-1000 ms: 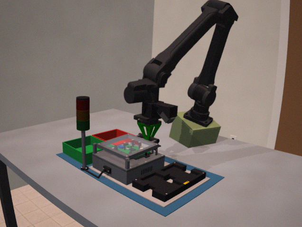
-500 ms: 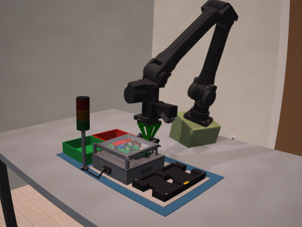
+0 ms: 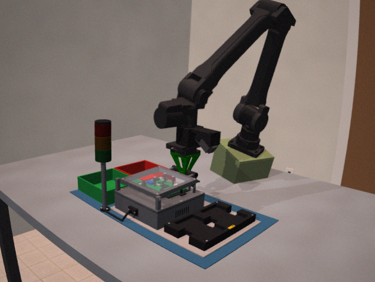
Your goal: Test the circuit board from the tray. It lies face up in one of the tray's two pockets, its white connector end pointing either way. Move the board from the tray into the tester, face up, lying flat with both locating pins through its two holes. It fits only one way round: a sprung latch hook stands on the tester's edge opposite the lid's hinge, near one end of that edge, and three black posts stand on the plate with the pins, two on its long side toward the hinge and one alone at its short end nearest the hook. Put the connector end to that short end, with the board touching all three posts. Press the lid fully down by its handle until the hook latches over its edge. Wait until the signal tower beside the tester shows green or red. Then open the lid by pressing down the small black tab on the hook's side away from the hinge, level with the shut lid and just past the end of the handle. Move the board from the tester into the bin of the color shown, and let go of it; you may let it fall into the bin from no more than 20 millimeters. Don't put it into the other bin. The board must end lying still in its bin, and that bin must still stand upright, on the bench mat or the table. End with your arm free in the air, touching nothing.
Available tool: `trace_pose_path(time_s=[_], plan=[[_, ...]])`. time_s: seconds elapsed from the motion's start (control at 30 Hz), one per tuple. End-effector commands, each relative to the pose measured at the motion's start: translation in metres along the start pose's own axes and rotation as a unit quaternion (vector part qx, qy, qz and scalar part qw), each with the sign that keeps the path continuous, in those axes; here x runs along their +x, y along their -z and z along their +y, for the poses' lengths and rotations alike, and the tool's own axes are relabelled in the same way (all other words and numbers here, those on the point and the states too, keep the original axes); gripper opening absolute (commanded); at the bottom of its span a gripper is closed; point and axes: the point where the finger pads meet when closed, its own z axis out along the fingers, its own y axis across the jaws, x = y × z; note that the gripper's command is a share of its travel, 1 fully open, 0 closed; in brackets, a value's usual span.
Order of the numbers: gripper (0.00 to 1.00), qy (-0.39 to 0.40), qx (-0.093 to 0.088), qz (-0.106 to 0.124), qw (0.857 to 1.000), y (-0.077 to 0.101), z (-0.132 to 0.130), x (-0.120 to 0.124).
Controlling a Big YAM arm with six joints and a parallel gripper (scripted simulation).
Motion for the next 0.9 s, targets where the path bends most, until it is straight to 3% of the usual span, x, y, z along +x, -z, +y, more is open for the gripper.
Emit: trace_pose_path(time_s=[0.0,0.87], plan=[[0.00,0.001,0.000,-0.002,1.000,-0.0112,-0.0015,-0.0034],[0.00,0.001,0.000,-0.002,1.000,-0.0139,-0.0014,-0.0034]])
